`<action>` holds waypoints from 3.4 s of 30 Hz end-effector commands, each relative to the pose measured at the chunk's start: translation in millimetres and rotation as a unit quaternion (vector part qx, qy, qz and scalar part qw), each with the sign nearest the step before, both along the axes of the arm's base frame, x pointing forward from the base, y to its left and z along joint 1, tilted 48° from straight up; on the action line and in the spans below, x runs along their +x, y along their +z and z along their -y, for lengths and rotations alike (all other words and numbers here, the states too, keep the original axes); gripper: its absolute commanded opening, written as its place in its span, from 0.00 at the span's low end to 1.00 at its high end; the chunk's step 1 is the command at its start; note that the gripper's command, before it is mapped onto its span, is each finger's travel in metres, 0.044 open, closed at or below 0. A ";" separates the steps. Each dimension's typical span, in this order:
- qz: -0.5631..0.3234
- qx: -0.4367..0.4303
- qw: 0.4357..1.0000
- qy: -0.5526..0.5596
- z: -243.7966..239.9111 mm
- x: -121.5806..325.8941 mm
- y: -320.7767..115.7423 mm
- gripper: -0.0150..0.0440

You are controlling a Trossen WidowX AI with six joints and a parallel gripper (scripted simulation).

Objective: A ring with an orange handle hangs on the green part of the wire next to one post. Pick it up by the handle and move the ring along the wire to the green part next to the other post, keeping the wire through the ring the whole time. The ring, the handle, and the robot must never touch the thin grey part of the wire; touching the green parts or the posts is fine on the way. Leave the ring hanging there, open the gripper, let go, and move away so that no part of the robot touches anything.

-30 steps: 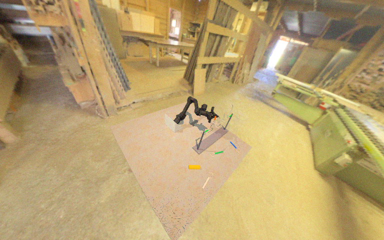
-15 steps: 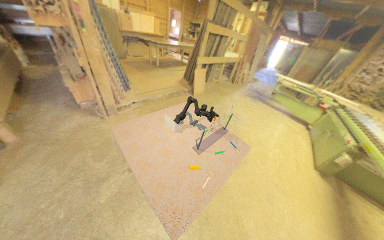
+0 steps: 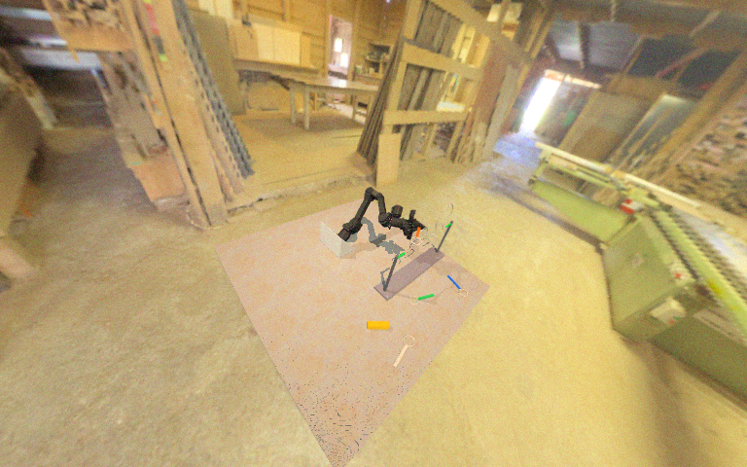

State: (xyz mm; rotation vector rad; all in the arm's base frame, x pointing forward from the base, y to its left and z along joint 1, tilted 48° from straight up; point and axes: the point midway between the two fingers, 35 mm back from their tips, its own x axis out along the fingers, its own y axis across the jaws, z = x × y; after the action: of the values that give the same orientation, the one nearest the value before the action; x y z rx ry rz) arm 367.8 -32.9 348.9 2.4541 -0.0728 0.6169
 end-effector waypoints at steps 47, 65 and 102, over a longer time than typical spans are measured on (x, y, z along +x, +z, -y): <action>-0.071 -0.474 0.877 -0.030 -66.7 14.7 -136.4 0.00; -0.078 -0.593 0.801 -0.030 -57.4 12.7 -180.5 0.00; -0.086 -0.731 0.676 -0.029 -15.8 6.8 -244.2 0.00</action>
State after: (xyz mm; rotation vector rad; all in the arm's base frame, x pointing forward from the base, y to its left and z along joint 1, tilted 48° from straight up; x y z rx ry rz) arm 375.3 -14.5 110.4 0.8918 0.3042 0.1876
